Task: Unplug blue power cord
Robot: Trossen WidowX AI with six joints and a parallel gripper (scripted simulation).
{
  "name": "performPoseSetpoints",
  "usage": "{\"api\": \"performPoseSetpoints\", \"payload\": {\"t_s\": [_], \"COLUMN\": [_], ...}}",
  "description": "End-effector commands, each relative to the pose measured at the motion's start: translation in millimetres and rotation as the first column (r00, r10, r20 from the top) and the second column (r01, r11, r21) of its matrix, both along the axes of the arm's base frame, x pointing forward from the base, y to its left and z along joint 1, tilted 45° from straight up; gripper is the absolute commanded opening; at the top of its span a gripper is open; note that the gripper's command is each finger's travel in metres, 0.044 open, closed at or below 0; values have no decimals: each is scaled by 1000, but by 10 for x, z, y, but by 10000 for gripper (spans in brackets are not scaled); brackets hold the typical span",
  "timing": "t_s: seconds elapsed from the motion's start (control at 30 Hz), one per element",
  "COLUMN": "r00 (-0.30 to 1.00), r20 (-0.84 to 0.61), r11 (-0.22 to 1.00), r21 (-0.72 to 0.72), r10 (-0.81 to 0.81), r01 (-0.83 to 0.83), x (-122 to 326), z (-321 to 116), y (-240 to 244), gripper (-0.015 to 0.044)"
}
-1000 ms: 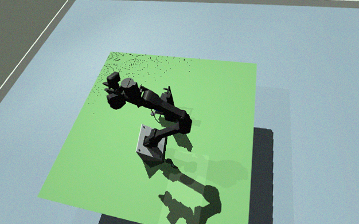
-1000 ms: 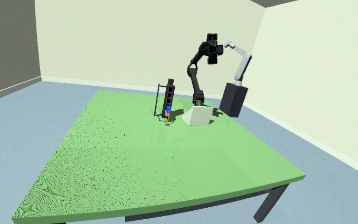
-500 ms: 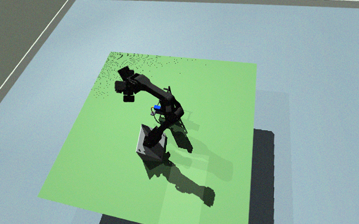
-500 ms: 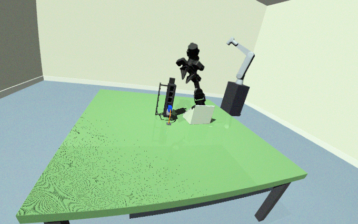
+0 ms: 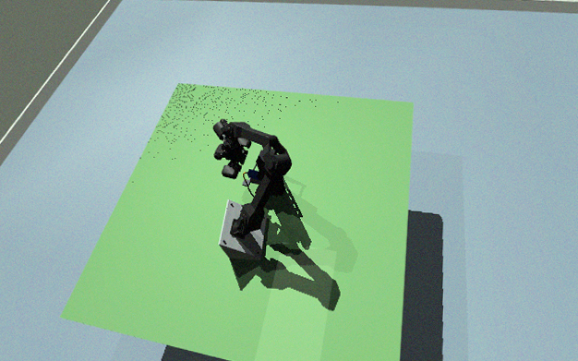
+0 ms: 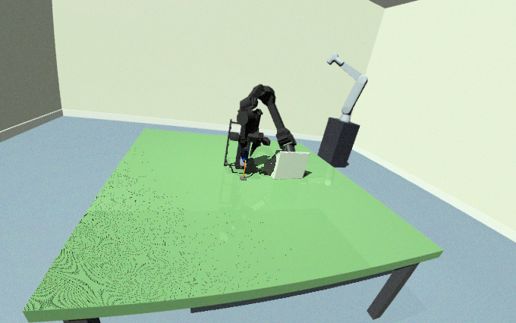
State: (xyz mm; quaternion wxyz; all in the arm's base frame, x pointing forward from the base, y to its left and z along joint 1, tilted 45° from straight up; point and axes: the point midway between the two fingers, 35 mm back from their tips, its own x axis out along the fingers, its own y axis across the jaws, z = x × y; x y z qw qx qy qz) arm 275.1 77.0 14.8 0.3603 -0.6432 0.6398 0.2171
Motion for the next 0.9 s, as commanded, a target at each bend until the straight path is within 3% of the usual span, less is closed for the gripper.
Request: {"api": "performPoseSetpoints", "payload": {"t_s": [0.0,0.87], "r00": [999,999], "r20": [-11,-11], "r11": [999,999], "r21": [-33,-34], "r10": [-32,-32], "r01": [32,32], "x": [-35,-69], "z": [-39,134], "y": [-100,-279], "gripper": [160,160]}}
